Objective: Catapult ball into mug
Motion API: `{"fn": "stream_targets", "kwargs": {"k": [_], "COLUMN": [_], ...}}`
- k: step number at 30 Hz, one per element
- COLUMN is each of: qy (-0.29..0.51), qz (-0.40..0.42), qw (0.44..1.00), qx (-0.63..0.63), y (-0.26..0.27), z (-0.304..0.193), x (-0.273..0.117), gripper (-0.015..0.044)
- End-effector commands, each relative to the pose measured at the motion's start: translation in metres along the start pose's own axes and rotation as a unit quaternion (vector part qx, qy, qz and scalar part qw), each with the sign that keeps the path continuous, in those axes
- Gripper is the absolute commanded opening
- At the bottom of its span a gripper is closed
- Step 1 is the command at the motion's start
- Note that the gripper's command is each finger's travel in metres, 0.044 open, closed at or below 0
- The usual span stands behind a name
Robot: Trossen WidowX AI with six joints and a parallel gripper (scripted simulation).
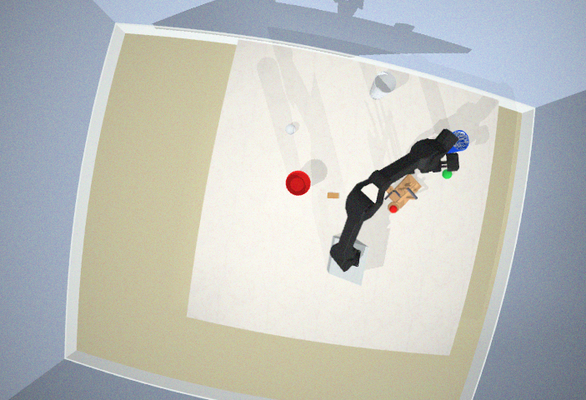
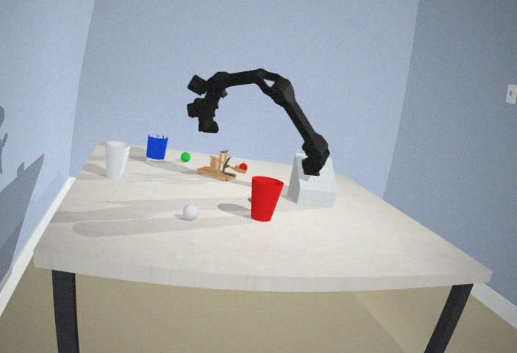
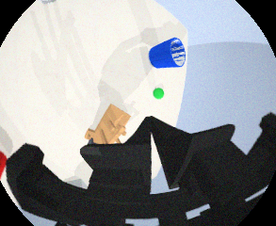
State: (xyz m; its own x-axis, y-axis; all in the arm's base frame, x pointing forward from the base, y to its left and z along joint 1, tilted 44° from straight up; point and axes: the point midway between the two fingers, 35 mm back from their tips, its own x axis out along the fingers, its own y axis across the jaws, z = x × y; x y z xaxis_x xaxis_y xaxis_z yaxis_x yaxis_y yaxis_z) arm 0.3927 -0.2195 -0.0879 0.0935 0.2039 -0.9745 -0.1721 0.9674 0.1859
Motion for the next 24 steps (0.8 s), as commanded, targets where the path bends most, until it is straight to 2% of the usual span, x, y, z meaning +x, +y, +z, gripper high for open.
{"fn": "stream_targets", "kwargs": {"k": [1, 13, 24], "qy": [0.038, 0.131, 0.210], "qz": [0.006, 0.038, 0.082], "qw": [0.997, 0.965, 0.901], "qx": [-0.061, -0.225, -0.372], "y": [0.022, 0.079, 0.125], "z": [-0.013, -0.049, -0.089], "x": [-0.002, -0.009, -0.021], "gripper": [0.0000, 0.0000, 0.0000]}}
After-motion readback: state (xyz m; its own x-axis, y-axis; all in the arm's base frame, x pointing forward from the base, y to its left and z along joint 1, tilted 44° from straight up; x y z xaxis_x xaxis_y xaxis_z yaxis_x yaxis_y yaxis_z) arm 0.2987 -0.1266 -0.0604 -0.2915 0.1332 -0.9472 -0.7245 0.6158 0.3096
